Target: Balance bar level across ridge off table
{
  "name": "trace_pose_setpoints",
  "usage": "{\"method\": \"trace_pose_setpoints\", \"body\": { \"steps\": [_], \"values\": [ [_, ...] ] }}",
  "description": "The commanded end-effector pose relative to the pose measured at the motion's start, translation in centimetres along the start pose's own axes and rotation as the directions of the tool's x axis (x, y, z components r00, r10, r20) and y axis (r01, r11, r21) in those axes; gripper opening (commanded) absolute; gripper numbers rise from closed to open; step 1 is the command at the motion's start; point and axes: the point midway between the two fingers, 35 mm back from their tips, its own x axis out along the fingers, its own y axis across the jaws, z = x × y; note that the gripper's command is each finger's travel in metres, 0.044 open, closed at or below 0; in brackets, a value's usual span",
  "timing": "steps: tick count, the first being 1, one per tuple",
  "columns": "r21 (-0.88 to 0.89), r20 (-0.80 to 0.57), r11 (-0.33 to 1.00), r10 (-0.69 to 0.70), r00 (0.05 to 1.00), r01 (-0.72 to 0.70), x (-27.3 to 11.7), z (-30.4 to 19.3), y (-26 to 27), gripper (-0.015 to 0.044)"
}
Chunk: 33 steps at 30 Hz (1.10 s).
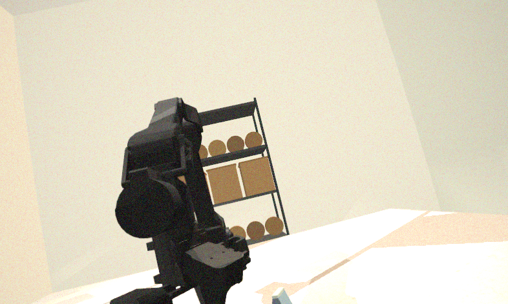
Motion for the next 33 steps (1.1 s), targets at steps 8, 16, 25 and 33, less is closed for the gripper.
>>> {"method": "trace_pose_setpoints", "body": {
  "steps": [8,16,25,33],
  "values": [
    [0.000,0.000,1.000,0.000,1.000,0.000,0.0,0.0,0.0,0.0184],
    [0.000,0.000,1.000,0.000,1.000,0.000,0.0,0.0,0.0,0.0091],
    [0.001,-0.001,1.000,-0.001,1.000,0.001,-1.6,0.1,-0.2,0.0000],
    [0.003,-0.001,1.000,-0.002,1.000,0.002,-3.7,0.2,-0.4,0.0000]
  ]
}}
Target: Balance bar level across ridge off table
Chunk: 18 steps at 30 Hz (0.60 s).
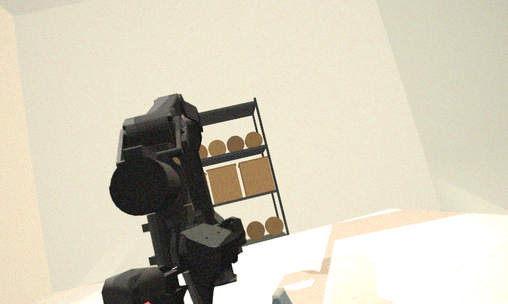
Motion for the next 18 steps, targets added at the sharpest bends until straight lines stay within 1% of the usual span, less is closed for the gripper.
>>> {"method": "trace_pose_setpoints", "body": {
  "steps": [1,18],
  "values": [
    [0.003,0.005,1.000,-0.013,1.000,0.013,-1.6,0.1,-0.2,0.0000],
    [0.006,0.004,1.000,-0.015,1.000,0.015,-6.0,-0.1,0.0,0.0000]
  ]
}}
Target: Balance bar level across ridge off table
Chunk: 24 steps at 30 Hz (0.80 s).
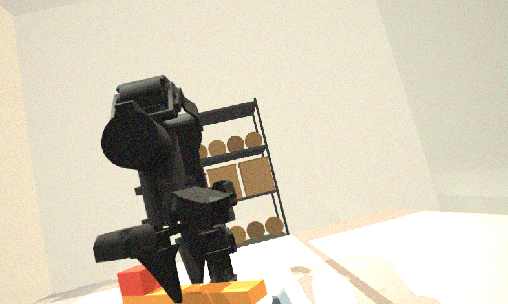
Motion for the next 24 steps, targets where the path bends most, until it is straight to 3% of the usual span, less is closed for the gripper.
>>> {"method": "trace_pose_setpoints", "body": {
  "steps": [1,9,24],
  "values": [
    [0.006,0.004,1.000,-0.015,1.000,0.015,-1.7,-0.1,0.0,0.0000],
    [0.004,0.004,1.000,-0.015,1.000,0.015,-2.6,0.0,0.2,0.0000],
    [-0.077,0.008,0.997,-0.012,1.000,0.013,-2.6,4.7,3.6,0.0000]
  ]
}}
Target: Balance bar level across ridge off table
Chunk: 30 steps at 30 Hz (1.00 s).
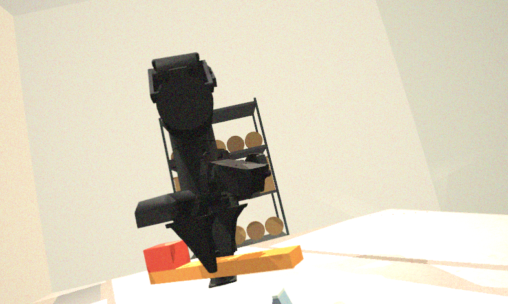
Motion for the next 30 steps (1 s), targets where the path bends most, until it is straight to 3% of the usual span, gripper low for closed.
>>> {"method": "trace_pose_setpoints", "body": {
  "steps": [1,19,30],
  "values": [
    [-0.018,0.000,1.000,-0.006,1.000,0.006,-0.2,1.4,0.9,0.0000],
    [-0.110,0.004,0.994,-0.001,1.000,0.002,-0.3,6.3,5.7,0.0000],
    [-0.118,0.005,0.993,-0.001,1.000,0.001,0.5,6.8,6.3,0.0000]
  ]
}}
